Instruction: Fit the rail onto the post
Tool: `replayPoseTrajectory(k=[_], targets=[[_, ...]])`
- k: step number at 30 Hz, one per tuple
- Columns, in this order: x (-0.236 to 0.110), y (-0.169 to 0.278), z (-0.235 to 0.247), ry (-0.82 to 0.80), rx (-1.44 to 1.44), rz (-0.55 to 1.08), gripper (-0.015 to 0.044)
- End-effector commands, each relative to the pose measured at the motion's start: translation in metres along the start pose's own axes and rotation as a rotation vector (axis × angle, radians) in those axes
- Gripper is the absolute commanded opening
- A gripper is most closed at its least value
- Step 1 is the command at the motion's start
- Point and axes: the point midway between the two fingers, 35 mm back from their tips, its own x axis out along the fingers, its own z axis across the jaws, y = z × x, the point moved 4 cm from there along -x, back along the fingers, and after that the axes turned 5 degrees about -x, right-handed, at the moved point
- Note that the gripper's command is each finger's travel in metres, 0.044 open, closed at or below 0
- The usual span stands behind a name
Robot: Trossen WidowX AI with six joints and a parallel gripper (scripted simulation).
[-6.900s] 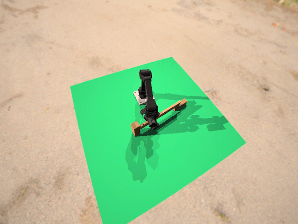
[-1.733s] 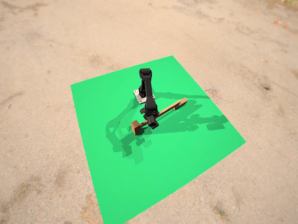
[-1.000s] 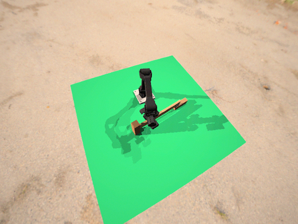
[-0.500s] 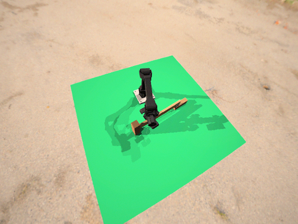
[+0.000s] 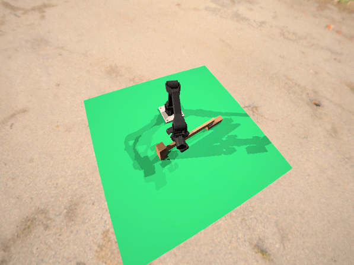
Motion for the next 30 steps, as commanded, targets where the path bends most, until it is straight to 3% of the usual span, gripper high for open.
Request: replayPoseTrajectory(k=[1, 30], targets=[[0.0005, -0.0004, -0.0002, 0.001, 0.001, 0.000, 0.0000], [-0.0002, 0.0057, -0.0008, 0.001, 0.000, 0.001, 0.0000]])
